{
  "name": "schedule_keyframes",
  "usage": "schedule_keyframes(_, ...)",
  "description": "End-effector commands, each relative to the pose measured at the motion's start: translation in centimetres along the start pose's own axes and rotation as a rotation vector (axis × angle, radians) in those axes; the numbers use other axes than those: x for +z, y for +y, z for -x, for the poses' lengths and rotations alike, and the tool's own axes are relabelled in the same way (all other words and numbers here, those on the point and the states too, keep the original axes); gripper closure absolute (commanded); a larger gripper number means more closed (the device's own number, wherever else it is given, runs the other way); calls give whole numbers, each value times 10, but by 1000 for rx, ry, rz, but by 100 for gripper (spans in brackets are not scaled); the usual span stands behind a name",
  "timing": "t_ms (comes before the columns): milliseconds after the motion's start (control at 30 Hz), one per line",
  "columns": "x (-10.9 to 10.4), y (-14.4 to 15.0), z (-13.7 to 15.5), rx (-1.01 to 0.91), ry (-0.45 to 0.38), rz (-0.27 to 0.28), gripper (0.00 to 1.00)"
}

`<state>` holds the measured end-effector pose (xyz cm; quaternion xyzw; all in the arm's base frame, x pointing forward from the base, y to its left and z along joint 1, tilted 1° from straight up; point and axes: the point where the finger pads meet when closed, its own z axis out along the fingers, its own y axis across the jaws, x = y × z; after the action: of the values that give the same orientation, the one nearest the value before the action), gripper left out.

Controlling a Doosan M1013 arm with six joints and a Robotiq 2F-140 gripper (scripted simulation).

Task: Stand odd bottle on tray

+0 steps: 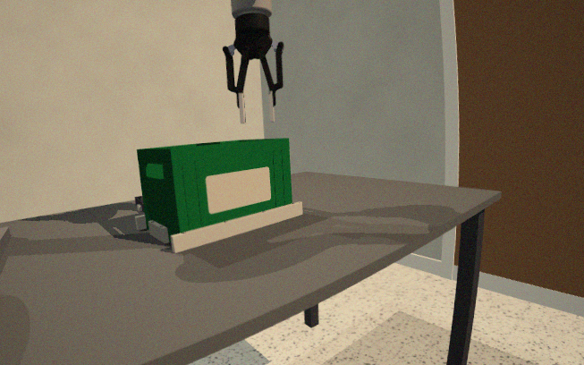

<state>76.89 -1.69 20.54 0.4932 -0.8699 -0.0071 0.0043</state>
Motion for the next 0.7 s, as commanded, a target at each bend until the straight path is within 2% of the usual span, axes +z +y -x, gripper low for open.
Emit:
schedule_keyframes(0,4,0,0,0,0,0,62)
schedule_keyframes(667,23,0,0,0,0,0,62)
